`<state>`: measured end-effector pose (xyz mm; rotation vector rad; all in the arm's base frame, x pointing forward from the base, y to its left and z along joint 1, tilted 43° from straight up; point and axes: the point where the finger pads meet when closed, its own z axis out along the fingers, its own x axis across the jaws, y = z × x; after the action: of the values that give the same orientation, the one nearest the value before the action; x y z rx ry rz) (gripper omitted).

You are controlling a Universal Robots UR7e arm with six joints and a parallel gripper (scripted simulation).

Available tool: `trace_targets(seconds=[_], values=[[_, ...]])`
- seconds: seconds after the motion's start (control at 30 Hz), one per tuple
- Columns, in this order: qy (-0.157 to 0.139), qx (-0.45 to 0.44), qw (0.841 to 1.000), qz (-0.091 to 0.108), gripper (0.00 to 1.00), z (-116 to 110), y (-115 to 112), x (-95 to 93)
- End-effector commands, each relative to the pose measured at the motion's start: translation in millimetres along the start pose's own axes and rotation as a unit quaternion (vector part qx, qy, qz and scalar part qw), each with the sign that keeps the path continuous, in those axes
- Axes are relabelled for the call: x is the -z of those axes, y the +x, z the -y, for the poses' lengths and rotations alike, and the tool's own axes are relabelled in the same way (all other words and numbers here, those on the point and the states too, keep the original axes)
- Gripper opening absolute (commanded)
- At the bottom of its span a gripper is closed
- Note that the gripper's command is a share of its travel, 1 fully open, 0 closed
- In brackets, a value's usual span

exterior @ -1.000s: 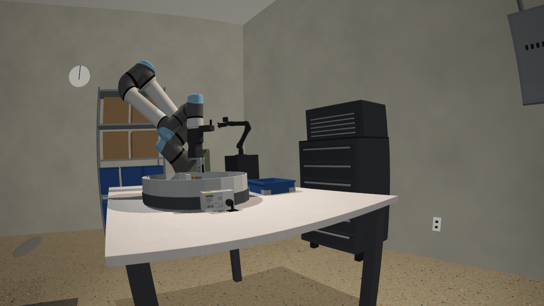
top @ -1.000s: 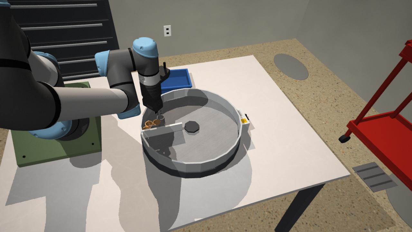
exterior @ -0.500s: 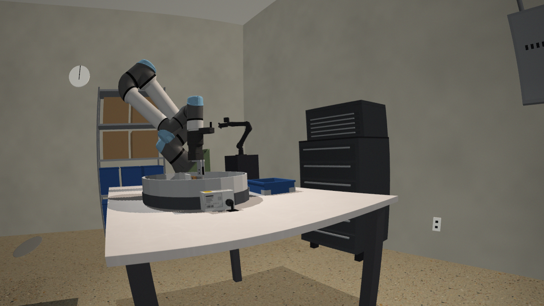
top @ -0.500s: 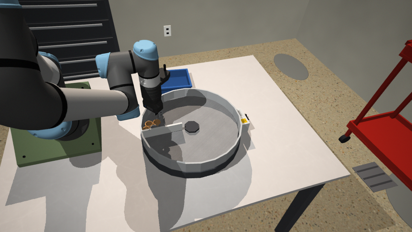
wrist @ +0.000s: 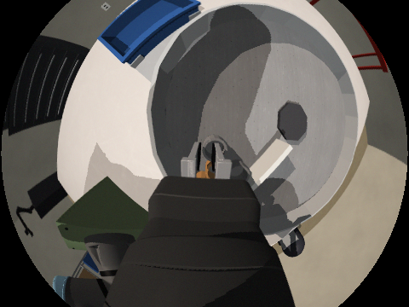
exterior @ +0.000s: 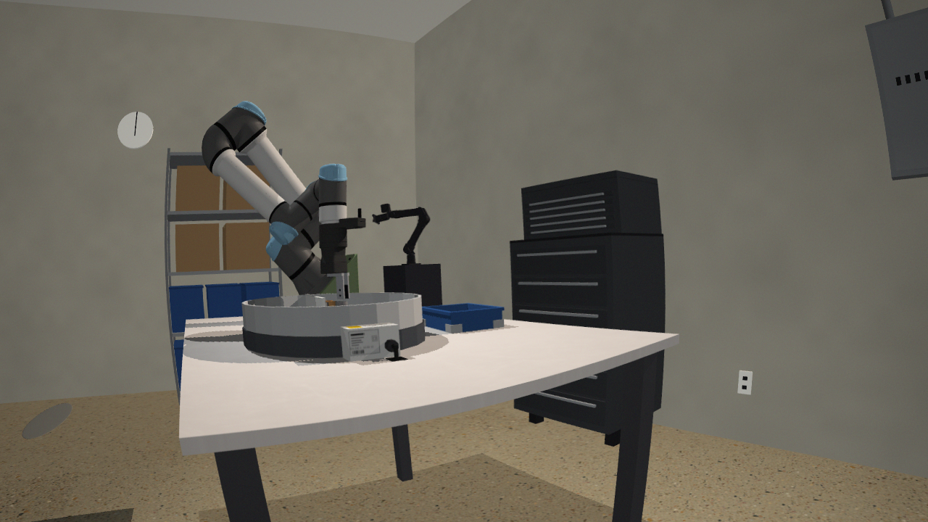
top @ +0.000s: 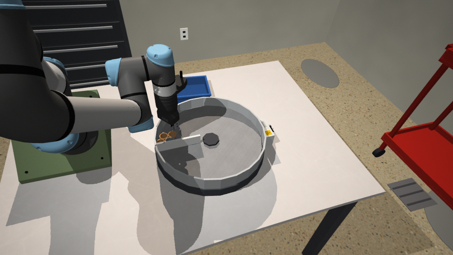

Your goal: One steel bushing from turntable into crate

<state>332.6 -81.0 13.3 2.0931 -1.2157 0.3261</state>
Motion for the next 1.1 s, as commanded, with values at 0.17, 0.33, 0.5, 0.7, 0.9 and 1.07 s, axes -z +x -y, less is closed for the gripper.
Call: trace_targets(seconds=[0.17, 0.33, 0.5, 0.7, 0.9, 1.07], values=[[0.000, 0.000, 1.000, 0.000, 0.40, 0, 0, -6.5], [0.000, 0.000, 1.000, 0.000, 0.40, 0, 0, -6.5], [0.000, 0.000, 1.000, 0.000, 0.40, 0, 0, -6.5], [0.000, 0.000, 1.000, 0.000, 0.40, 0, 0, -13.1], [0.000, 0.000, 1.000, 0.000, 0.40, 0, 0, -13.1], [0.000, 0.000, 1.000, 0.000, 0.40, 0, 0, -13.1]])
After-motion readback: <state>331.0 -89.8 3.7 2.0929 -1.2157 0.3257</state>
